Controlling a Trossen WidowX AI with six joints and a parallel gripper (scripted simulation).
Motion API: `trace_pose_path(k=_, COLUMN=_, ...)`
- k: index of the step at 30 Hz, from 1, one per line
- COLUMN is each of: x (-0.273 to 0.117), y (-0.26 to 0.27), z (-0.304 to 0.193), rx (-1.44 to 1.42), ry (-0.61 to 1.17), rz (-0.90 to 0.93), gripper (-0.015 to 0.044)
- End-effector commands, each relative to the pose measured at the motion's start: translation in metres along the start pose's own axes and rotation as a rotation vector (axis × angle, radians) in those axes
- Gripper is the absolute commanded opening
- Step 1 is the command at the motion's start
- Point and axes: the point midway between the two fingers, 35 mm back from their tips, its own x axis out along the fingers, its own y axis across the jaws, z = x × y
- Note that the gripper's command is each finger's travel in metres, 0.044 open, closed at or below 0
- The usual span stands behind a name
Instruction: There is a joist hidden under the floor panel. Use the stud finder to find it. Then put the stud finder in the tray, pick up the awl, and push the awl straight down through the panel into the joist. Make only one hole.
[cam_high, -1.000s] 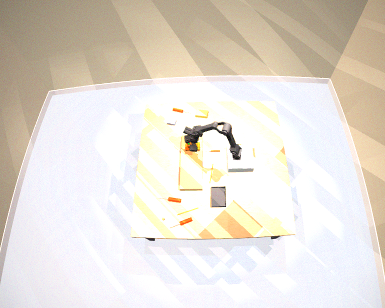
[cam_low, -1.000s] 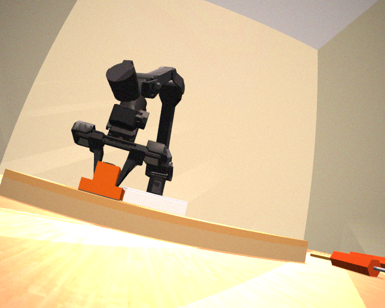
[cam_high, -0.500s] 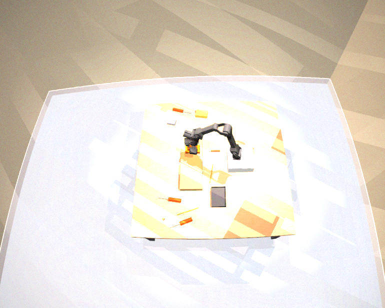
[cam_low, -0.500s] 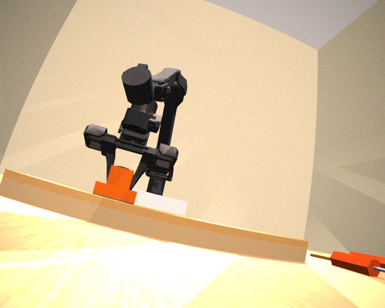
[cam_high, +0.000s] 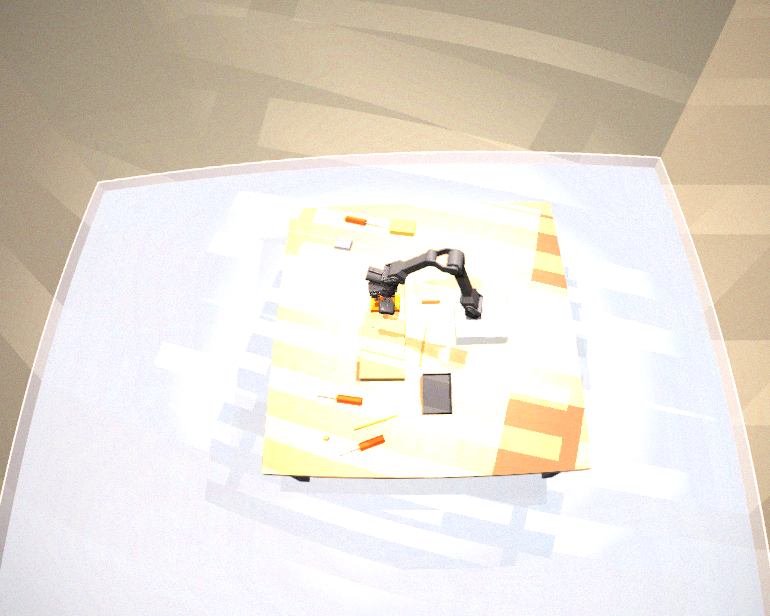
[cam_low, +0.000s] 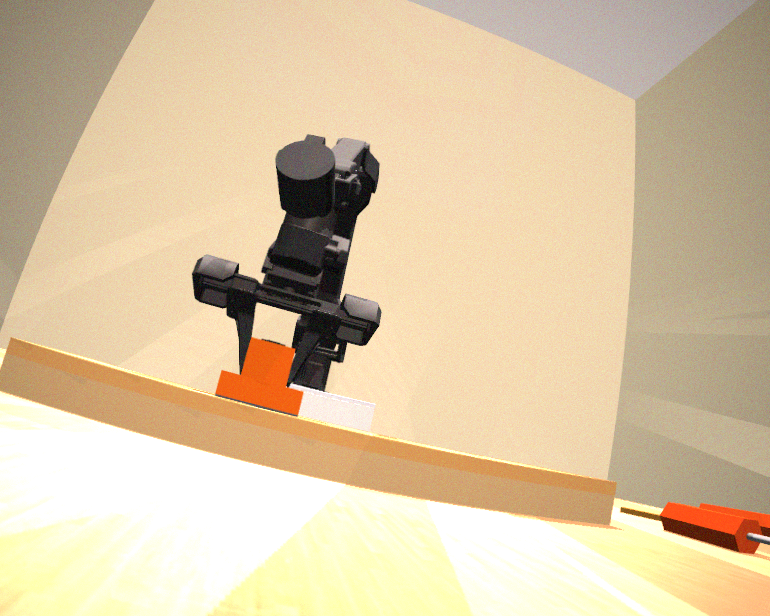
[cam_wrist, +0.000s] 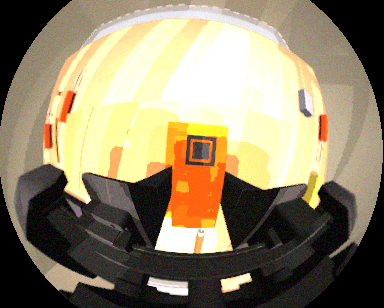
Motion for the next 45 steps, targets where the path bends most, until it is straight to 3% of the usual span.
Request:
trace_pose_path(k=1, x=0.001, y=0.008, z=-0.001, rx=0.003, ry=0.002, rz=0.0, gripper=0.0)
trace_pose_path(k=45, x=0.0, y=0.082, z=-0.001, rx=0.005, ry=0.002, rz=0.007, gripper=0.0)
